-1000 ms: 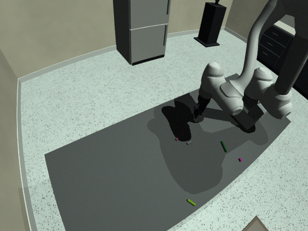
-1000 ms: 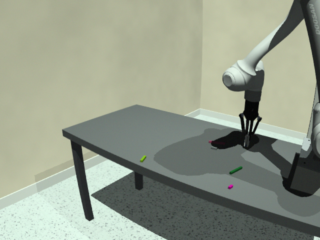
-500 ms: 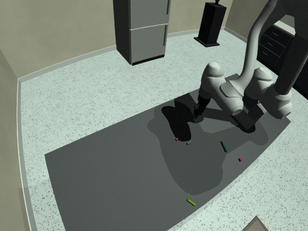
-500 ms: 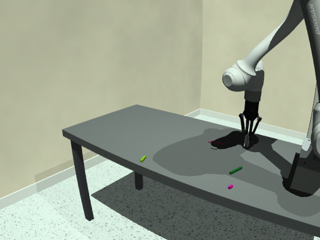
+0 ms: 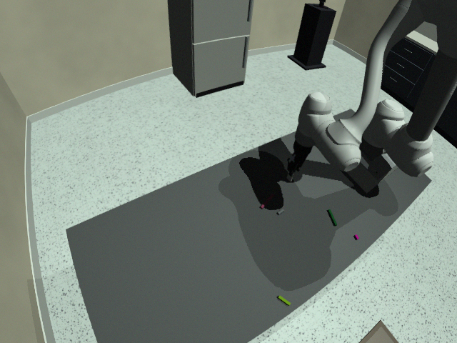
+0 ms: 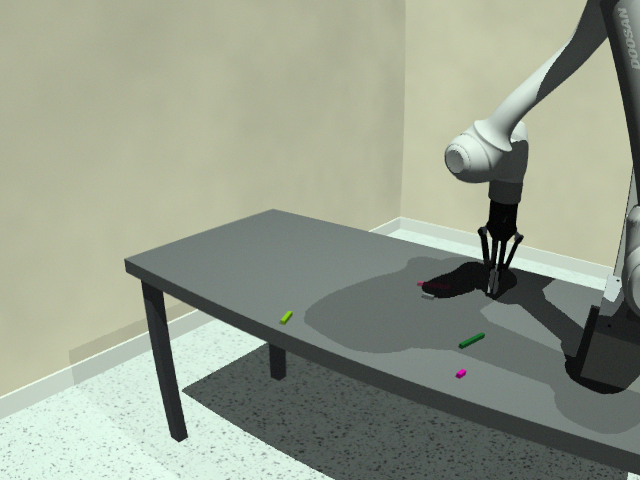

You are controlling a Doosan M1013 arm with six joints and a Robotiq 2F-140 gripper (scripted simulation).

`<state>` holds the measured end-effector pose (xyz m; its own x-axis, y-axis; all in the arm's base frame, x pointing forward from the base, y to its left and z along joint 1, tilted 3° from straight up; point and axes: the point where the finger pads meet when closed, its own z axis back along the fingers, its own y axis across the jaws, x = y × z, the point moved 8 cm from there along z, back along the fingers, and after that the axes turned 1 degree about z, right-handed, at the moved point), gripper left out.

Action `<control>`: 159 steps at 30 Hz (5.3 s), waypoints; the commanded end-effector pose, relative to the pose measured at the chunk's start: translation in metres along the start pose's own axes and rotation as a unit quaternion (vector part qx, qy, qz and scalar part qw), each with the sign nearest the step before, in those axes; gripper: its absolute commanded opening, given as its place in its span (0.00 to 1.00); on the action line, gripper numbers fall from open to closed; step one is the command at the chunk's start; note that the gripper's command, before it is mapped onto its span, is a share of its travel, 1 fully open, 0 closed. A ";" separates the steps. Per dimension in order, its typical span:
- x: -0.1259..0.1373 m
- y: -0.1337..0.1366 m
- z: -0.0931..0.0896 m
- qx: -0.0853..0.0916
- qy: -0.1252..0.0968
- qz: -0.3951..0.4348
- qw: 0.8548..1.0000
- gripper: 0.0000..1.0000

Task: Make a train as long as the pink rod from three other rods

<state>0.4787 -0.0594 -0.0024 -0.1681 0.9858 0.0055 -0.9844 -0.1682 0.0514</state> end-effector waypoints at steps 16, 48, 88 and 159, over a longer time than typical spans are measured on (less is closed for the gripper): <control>-0.001 -0.003 -0.001 -0.002 0.002 0.002 1.000 0.12; -0.001 -0.003 -0.002 -0.002 0.002 0.002 1.000 0.12; -0.001 -0.003 -0.010 -0.002 0.002 0.002 1.000 0.12; -0.001 -0.003 0.080 -0.002 0.002 0.002 1.000 1.00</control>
<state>0.4860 -0.0605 0.0720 -0.1698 0.9855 -0.0002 -0.9845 -0.1696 0.0455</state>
